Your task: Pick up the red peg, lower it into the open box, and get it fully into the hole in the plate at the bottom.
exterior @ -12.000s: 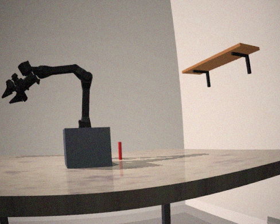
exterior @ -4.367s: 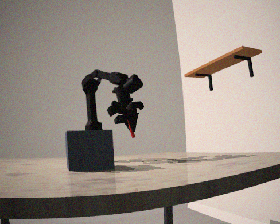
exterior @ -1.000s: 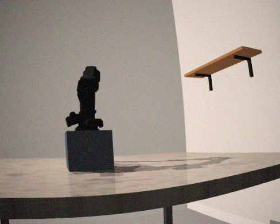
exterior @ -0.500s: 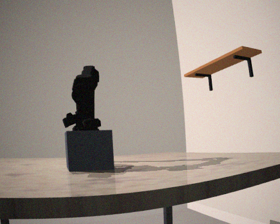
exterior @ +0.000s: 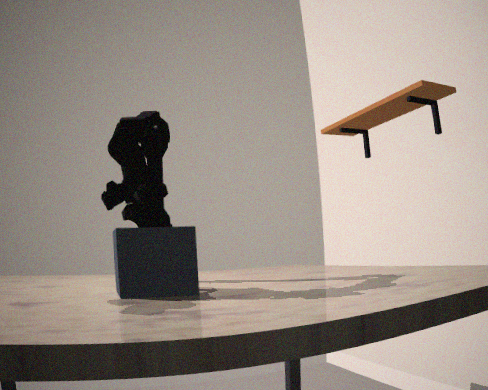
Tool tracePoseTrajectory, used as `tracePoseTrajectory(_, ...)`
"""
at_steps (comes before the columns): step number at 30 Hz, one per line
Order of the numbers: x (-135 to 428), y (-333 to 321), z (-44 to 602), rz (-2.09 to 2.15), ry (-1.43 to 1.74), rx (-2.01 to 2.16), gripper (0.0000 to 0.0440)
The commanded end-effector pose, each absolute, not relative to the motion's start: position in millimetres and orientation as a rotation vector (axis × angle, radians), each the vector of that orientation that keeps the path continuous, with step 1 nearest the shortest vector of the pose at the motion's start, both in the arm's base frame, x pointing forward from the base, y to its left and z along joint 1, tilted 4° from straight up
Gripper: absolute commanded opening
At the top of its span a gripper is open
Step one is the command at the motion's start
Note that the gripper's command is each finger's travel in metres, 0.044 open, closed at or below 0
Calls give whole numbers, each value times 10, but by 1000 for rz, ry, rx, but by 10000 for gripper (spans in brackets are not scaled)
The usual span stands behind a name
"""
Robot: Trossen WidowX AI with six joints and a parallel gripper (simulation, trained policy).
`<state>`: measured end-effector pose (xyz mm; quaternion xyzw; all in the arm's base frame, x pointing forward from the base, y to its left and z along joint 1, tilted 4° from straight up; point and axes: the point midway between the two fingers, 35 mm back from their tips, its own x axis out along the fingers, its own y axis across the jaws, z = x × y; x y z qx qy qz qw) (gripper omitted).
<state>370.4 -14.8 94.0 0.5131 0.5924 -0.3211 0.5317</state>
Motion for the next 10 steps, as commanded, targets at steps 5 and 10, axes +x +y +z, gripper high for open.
tracePoseTrajectory(5,3814,-193,1149,-691,1409,1296,230)
tracePoseTrajectory(10,3872,-233,1258,-649,1398,1317,187)
